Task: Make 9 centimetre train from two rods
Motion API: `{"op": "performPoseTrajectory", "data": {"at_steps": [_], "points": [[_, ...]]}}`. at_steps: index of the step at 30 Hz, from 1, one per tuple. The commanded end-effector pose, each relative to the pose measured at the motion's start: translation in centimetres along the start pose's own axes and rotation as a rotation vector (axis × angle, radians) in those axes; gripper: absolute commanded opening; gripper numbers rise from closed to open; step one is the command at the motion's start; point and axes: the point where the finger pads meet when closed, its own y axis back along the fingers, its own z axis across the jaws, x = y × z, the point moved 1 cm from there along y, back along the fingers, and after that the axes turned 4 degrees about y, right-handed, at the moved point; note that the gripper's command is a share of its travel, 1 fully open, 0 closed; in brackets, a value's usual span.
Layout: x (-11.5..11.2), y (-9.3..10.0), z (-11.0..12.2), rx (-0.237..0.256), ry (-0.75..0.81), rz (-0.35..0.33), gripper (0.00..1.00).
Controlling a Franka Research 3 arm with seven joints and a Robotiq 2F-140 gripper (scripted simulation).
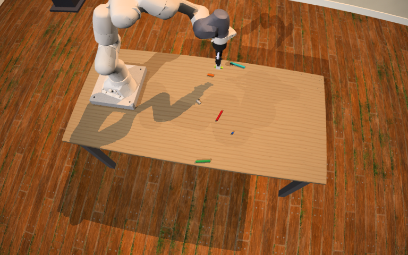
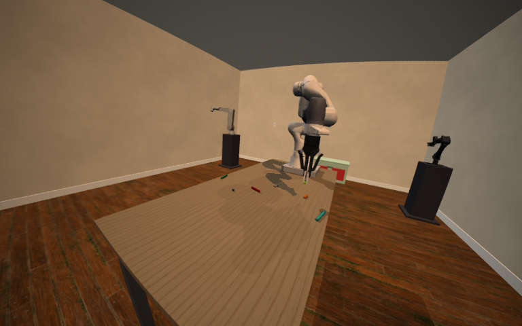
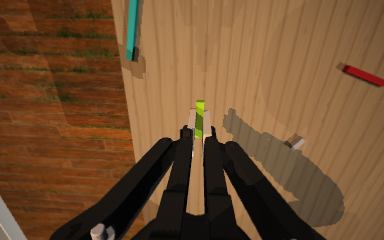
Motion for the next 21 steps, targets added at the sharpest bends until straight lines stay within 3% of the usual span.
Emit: {"op": "performPoseTrajectory", "data": {"at_steps": [1,10,21], "points": [[0.0,0.0,-0.1,-0.004,-0.059,-0.002,0.12],[0.0,-0.5,-0.1,-0.004,-0.059,-0.002,0.12],[0.0,-4.1,-0.1,-0.004,-0.059,-0.002,0.12]]}}
